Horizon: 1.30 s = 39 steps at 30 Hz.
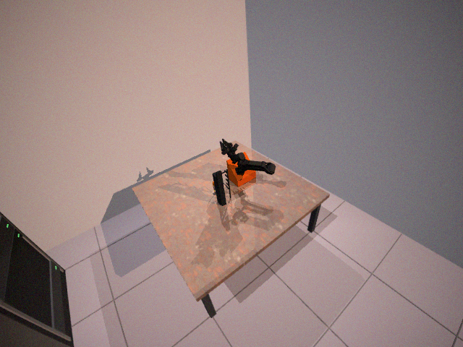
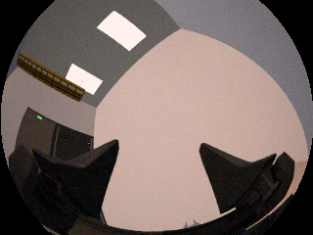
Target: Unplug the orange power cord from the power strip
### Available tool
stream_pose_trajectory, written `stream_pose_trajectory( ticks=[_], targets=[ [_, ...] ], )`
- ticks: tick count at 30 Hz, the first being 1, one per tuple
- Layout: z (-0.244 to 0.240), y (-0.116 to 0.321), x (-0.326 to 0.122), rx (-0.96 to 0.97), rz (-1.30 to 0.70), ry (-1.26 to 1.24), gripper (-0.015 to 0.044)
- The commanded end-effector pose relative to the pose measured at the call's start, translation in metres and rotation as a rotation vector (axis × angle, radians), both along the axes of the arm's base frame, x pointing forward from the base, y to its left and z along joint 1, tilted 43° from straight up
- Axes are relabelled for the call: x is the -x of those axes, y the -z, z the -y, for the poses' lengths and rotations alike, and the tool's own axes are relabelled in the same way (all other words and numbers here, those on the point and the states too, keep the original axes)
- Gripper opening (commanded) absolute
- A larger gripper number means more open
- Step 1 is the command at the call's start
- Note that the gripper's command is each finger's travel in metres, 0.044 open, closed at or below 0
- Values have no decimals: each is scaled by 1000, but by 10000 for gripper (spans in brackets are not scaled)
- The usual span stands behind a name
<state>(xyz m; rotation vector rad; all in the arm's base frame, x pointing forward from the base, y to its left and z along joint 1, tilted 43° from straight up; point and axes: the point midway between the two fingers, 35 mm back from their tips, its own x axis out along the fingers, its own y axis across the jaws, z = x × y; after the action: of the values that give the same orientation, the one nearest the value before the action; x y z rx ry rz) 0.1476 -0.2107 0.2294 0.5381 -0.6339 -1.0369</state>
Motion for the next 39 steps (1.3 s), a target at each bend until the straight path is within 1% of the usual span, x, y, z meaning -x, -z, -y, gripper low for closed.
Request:
stream_pose_trajectory(
  ticks=[1, 4, 9, 14, 21, 26, 32, 34, 39],
  targets=[
    [0, 1, -3, -7, -9, -8, 374],
    [5, 19, -37, -115, -131, -120, 295],
    [-3, 70, -97, -385, -373, -353, 164],
    [-35, 129, -134, -733, -601, -569, 160],
    [-90, 179, -144, -1201, -815, -739, 160],
    [-136, 196, -138, -1595, -938, -787, 160],
    [-186, 190, -131, -2108, -1031, -713, 160],
    [-191, 188, -131, -2165, -1037, -694, 160],
    [-191, 188, -131, -2166, -1037, -694, 160]
  ],
)
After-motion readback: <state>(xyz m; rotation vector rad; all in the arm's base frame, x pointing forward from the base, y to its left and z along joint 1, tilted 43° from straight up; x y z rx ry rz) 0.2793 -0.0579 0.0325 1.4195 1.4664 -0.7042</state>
